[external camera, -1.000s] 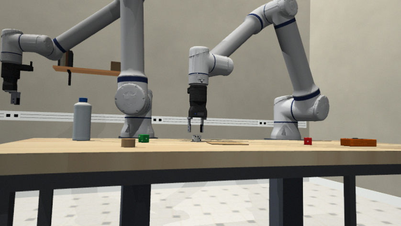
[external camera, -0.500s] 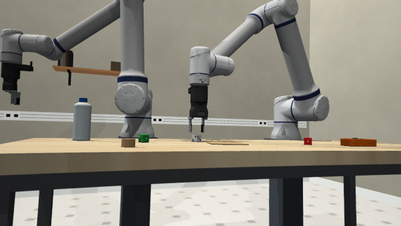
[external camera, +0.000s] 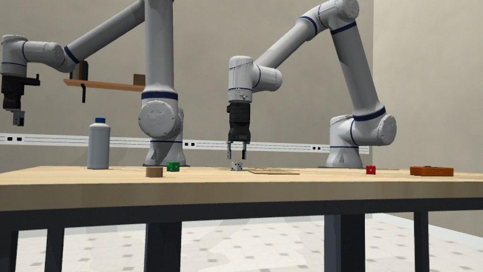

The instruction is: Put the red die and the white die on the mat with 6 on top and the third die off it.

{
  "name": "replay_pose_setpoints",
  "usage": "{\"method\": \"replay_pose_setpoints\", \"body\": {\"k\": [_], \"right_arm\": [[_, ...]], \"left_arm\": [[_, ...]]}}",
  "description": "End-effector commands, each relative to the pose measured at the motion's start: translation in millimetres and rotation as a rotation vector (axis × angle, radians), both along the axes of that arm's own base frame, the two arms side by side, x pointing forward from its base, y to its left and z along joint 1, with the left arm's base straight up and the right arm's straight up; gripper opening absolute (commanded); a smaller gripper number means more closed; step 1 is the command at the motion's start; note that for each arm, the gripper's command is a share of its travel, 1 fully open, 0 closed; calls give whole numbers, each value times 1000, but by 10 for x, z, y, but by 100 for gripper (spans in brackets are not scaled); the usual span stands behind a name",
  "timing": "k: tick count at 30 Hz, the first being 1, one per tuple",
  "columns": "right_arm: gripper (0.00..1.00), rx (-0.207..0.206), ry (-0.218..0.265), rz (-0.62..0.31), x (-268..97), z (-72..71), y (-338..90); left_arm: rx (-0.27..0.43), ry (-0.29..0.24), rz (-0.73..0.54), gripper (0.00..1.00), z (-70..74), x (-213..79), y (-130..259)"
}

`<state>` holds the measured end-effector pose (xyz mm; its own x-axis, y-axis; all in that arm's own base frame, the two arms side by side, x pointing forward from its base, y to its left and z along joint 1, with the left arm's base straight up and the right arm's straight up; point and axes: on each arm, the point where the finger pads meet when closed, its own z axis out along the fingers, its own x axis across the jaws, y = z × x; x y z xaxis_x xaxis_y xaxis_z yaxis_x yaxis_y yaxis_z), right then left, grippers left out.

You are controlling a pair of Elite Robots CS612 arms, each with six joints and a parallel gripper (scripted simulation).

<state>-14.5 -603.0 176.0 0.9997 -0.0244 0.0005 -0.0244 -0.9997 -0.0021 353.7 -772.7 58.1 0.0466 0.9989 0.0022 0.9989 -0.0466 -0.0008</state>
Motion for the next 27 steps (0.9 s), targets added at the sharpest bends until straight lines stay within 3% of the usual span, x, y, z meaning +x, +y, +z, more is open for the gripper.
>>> {"method": "replay_pose_setpoints", "body": {"k": [1,27], "right_arm": [[100,-2,1,0,-2,10,-8],[100,-2,1,0,-2,10,-8]], "left_arm": [[-2,-1,0,100,14,2,-8],[-2,-1,0,100,14,32,54]]}}
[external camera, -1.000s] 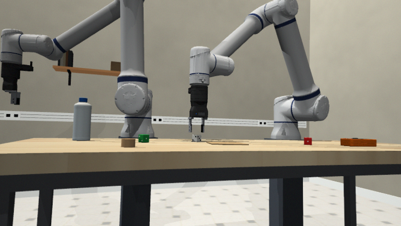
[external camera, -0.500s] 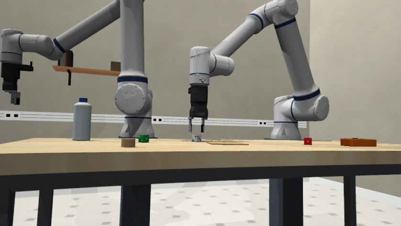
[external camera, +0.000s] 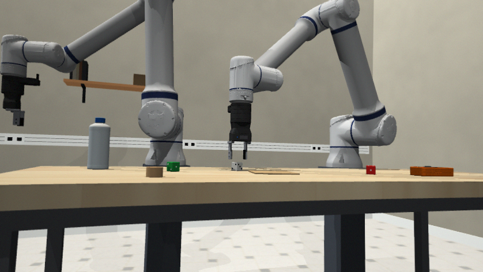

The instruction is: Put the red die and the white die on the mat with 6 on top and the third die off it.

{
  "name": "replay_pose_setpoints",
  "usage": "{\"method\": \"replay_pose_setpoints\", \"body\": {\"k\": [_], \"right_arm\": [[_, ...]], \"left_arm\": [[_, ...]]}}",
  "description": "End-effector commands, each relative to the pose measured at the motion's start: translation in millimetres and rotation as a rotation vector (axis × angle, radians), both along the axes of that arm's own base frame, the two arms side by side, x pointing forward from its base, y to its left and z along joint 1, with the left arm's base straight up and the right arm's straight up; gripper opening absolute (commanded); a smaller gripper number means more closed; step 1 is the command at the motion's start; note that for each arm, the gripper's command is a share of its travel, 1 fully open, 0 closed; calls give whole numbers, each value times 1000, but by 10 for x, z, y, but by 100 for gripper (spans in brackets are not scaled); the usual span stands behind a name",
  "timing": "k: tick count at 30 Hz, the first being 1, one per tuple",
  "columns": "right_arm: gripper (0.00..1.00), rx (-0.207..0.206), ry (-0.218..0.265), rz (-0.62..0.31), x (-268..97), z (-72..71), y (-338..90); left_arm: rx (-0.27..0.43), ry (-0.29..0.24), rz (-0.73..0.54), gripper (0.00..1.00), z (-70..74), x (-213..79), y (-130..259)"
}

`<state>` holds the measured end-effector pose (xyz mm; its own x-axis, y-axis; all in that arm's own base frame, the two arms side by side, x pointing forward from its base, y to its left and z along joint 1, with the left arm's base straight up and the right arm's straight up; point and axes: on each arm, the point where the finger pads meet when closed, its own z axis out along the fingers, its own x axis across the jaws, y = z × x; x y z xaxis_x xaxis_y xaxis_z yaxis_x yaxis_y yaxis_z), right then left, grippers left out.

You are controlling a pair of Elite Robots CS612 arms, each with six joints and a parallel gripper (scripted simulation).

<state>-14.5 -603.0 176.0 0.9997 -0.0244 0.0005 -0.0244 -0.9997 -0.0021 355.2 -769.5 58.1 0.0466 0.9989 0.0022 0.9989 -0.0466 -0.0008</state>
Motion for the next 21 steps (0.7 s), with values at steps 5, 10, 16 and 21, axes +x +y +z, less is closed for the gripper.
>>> {"method": "replay_pose_setpoints", "body": {"k": [5,10,16,21], "right_arm": [[100,-2,1,0,-2,10,-8],[100,-2,1,0,-2,10,-8],[100,-2,1,0,-2,10,-8],[100,-2,1,0,-2,10,-8]], "left_arm": [[-2,-1,0,100,14,42,76],[-2,-1,0,100,14,107,216],[-2,-1,0,100,14,228,476],[-2,-1,0,100,14,307,646]]}}
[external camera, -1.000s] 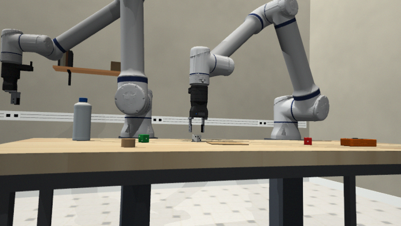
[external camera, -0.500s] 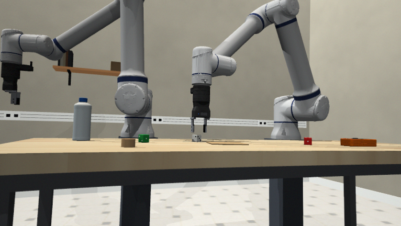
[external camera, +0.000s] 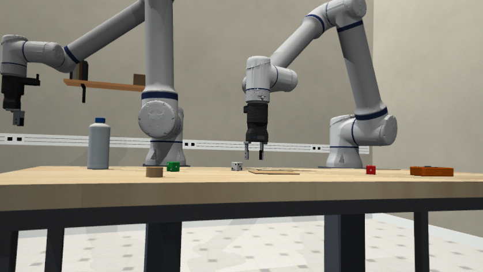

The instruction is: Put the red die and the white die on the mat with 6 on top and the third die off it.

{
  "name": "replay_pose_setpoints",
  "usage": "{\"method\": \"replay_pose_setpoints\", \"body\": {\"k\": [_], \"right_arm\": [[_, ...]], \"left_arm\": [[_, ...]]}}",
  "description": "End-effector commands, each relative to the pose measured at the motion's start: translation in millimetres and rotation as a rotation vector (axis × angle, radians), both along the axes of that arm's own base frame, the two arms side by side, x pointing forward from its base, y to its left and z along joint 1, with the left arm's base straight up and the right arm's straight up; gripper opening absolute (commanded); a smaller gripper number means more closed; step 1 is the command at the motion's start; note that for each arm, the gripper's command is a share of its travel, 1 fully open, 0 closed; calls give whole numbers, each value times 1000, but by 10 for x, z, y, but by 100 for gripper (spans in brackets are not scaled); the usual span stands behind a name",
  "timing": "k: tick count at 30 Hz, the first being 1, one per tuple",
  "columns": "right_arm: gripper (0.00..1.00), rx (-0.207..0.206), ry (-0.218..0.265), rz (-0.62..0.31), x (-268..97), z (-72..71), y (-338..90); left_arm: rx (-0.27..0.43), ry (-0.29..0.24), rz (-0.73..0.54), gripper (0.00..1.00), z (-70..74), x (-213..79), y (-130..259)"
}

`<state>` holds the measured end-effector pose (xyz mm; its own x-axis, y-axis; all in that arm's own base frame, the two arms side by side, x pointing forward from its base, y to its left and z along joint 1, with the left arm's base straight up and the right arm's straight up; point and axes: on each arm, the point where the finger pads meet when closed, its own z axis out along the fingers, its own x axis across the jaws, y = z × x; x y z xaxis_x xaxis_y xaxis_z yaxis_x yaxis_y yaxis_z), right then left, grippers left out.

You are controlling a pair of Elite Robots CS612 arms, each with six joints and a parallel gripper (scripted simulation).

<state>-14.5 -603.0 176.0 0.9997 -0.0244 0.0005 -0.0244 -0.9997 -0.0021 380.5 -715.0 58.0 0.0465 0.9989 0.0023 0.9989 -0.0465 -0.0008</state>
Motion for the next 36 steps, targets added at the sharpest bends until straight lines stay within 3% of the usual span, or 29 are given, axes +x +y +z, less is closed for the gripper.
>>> {"method": "replay_pose_setpoints", "body": {"k": [1,13,16,31,36], "right_arm": [[100,-2,1,0,-2,10,-8],[100,-2,1,0,-2,10,-8],[100,-2,1,0,-2,10,-8],[100,-2,1,0,-2,10,-8],[100,-2,1,0,-2,10,-8]], "left_arm": [[-2,-1,0,100,15,83,165],[-2,-1,0,100,15,550,1169],[-2,-1,0,100,15,552,1173],[-2,-1,0,100,15,1161,2484],[-2,-1,0,100,15,1261,2698]]}}
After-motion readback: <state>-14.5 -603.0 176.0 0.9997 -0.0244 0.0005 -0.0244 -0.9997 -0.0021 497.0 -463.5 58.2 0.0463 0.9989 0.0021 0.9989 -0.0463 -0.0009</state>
